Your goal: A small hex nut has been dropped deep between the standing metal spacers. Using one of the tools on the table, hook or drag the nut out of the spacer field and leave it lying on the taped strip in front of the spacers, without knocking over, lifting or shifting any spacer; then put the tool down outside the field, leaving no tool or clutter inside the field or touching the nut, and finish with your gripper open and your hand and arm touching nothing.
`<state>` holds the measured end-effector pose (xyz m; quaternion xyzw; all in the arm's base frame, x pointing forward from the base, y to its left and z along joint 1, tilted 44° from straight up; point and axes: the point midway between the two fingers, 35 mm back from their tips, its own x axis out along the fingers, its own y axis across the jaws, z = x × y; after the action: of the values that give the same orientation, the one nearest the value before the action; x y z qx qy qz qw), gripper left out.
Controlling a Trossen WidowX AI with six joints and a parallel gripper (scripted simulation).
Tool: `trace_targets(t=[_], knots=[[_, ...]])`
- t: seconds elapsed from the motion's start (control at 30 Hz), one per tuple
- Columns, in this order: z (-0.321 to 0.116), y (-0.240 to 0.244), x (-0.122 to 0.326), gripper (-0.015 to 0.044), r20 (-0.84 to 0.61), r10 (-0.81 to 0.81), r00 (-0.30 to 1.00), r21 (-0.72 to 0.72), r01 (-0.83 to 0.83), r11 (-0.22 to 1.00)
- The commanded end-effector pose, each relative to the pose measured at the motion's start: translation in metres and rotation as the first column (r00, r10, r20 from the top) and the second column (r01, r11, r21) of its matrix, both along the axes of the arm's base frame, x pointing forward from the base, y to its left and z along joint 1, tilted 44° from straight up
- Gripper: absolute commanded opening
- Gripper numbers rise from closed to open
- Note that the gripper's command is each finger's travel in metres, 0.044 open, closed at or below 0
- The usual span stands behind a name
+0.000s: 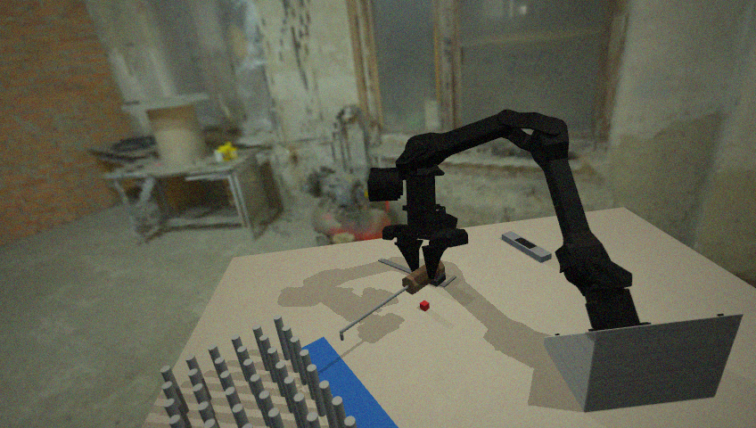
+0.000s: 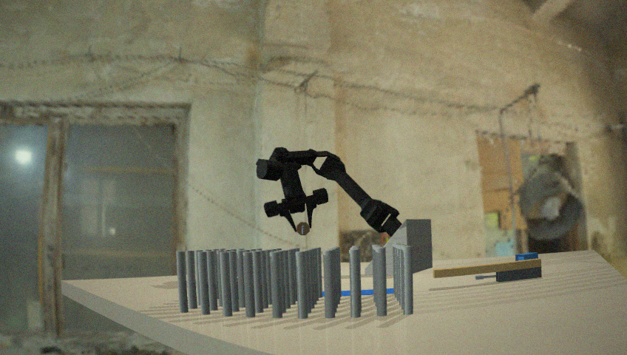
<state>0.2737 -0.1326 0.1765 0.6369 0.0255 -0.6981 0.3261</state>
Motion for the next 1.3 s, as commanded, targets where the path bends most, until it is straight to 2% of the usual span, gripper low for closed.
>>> trace_targets(t=[0.0,0.27,0.57,0.93,1.27], knots=[[0.001,-0.002,-0.005,0.0000,-0.063,0.098,0.993,-0.024,-0.100,0.995],[0.004,-0.008,-0.016,0.0000,-0.220,0.300,0.928,-0.048,-0.318,0.947],[0.008,-0.014,-0.027,0.0000,-0.401,0.487,0.776,-0.019,-0.538,0.843],[0.014,-0.021,-0.040,0.0000,-0.592,0.637,0.495,0.098,-0.740,0.666],[0.020,-0.027,-0.052,0.0000,-0.701,0.691,0.177,0.268,-0.832,0.485]])
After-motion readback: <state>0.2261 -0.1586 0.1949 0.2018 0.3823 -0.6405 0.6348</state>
